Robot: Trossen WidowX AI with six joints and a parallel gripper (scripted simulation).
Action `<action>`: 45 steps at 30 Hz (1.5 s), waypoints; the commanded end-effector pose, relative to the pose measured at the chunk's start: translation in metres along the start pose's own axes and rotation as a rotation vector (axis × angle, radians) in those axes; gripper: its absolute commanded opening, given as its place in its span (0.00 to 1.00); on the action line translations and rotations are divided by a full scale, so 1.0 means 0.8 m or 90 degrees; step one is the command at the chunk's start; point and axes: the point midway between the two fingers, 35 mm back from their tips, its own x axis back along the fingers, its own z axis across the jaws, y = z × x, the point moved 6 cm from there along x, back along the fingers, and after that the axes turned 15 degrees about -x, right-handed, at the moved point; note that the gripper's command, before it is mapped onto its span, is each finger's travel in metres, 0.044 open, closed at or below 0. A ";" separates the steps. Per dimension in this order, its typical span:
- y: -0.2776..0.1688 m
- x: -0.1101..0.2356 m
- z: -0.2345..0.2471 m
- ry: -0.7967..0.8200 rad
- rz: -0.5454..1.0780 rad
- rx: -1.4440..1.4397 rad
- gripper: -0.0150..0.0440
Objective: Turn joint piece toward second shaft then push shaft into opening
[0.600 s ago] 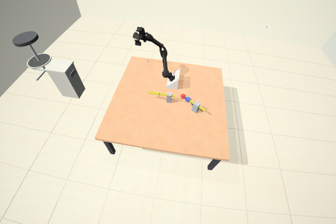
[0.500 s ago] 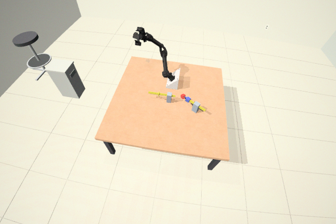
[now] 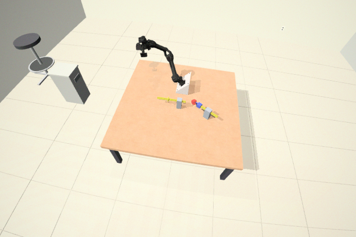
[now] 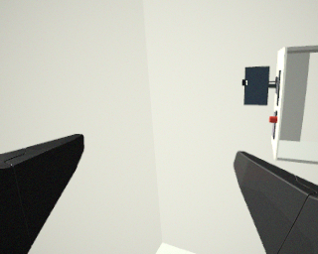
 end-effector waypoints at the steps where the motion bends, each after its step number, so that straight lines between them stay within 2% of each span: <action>1: 0.011 -0.032 -0.032 -0.055 0.015 -0.036 1.00; 12: 0.007 -0.112 -0.119 -0.189 0.083 -0.145 1.00; 25: -0.049 -0.188 -0.228 -0.368 0.187 -0.190 1.00; 35: -0.111 -0.218 -0.314 -0.538 0.251 -0.179 1.00; 45: -0.189 -0.220 -0.389 -0.694 0.340 -0.115 1.00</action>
